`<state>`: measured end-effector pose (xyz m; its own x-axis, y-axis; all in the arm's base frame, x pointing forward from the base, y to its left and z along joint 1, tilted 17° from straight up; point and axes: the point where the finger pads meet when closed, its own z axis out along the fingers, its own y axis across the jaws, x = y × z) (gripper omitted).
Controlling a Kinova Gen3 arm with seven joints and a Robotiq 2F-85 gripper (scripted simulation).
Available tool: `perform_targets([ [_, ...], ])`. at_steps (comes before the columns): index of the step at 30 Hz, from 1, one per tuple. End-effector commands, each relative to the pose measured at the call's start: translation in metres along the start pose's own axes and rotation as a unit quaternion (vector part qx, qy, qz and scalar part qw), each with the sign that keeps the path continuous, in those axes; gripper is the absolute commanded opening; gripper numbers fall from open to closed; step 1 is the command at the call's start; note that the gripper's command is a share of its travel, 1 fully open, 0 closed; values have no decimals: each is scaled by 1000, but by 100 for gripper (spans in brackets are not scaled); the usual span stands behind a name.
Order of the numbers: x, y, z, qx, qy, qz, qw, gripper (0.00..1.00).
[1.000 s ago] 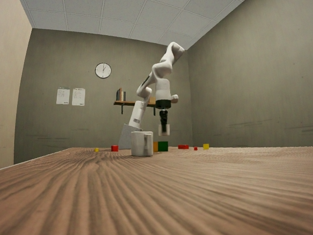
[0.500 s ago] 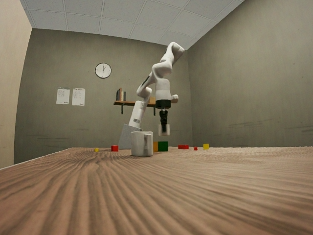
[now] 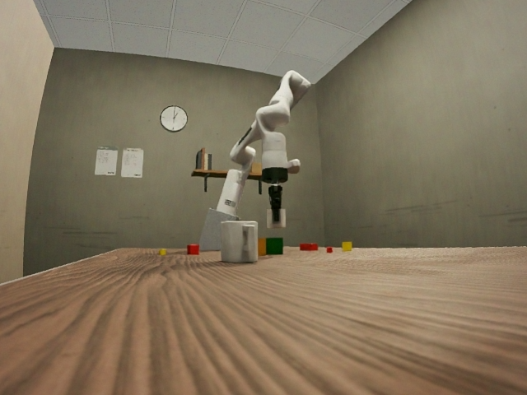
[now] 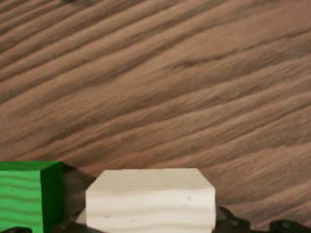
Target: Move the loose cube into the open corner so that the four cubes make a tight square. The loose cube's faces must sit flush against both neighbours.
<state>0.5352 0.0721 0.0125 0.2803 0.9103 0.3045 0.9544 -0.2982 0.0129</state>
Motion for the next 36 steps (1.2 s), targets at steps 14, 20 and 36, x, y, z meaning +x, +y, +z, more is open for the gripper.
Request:
perform_targets([
  [14,0,0,0,1,-1,1,1000,10],
  [20,0,1,2,1,-1,1,1000,10],
  [36,0,1,15,1,-1,1,1000,10],
])
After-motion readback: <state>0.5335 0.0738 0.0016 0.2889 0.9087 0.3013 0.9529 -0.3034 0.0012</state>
